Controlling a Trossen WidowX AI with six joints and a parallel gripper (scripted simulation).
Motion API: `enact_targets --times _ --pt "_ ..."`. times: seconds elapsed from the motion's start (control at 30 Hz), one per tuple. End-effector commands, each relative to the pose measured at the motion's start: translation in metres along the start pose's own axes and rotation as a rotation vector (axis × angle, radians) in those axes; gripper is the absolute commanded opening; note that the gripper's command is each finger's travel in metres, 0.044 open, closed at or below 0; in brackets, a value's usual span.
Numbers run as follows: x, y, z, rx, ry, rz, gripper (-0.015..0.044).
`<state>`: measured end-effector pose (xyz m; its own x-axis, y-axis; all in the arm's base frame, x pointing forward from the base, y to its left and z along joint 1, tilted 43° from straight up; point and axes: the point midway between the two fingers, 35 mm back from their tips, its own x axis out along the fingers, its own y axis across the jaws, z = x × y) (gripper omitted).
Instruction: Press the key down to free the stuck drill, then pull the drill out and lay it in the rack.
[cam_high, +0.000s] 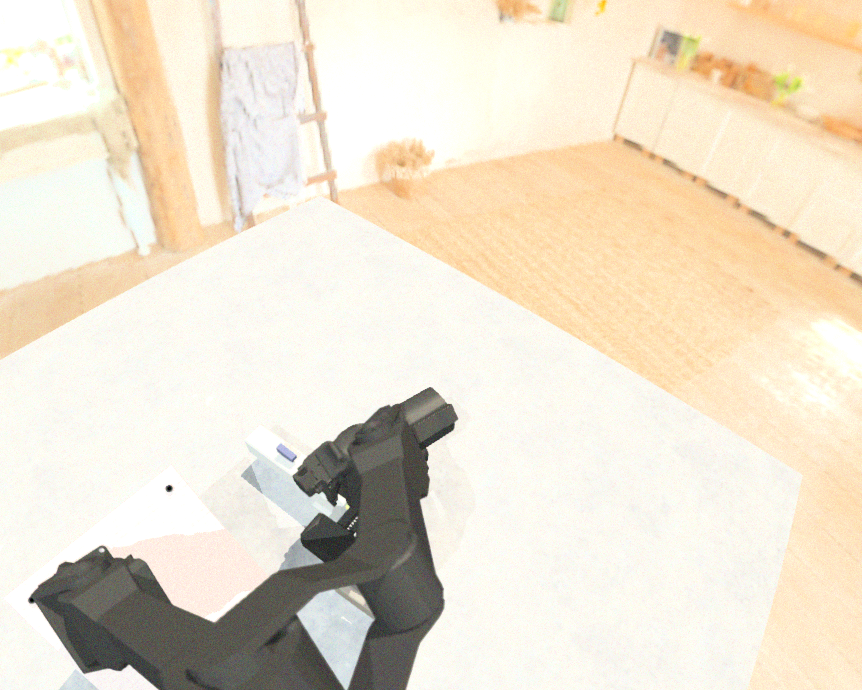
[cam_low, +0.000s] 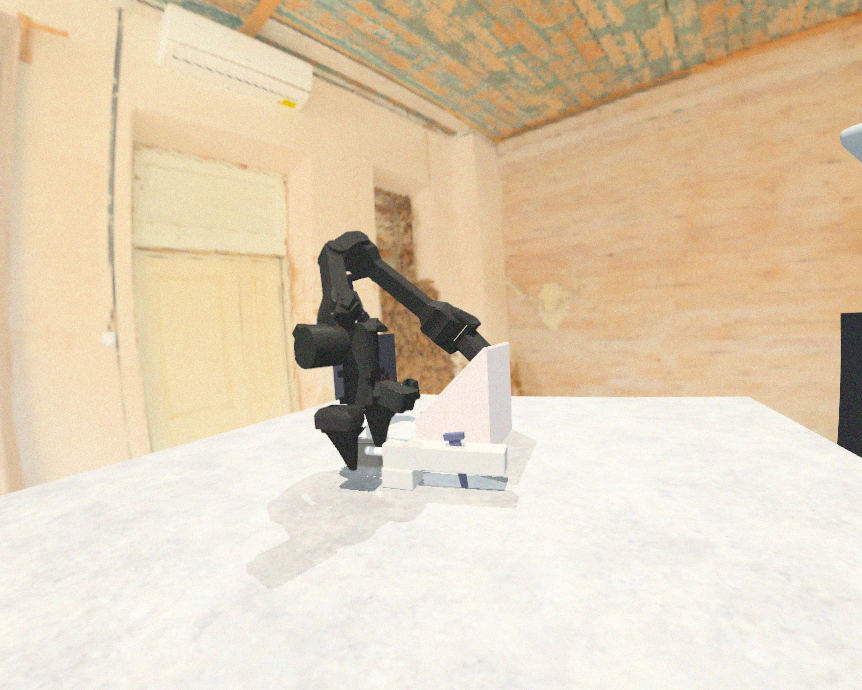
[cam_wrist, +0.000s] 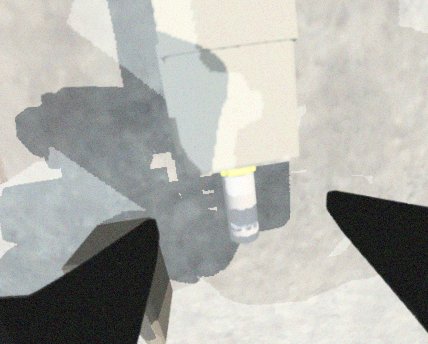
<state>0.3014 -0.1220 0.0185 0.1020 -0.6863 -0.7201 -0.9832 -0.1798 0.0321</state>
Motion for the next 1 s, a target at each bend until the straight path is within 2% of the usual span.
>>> enact_targets --times 0.0,0.4,0.93,0.97 --pt "0.008 0.002 0.005 -0.011 -0.006 0.007 0.0440" --pt "0.020 0.003 0.008 -0.012 -0.006 0.007 0.0440" --pt "0.017 0.002 0.005 -0.002 0.001 0.004 0.0020" --pt "0.017 0.002 0.005 -0.002 0.001 0.004 0.0013"
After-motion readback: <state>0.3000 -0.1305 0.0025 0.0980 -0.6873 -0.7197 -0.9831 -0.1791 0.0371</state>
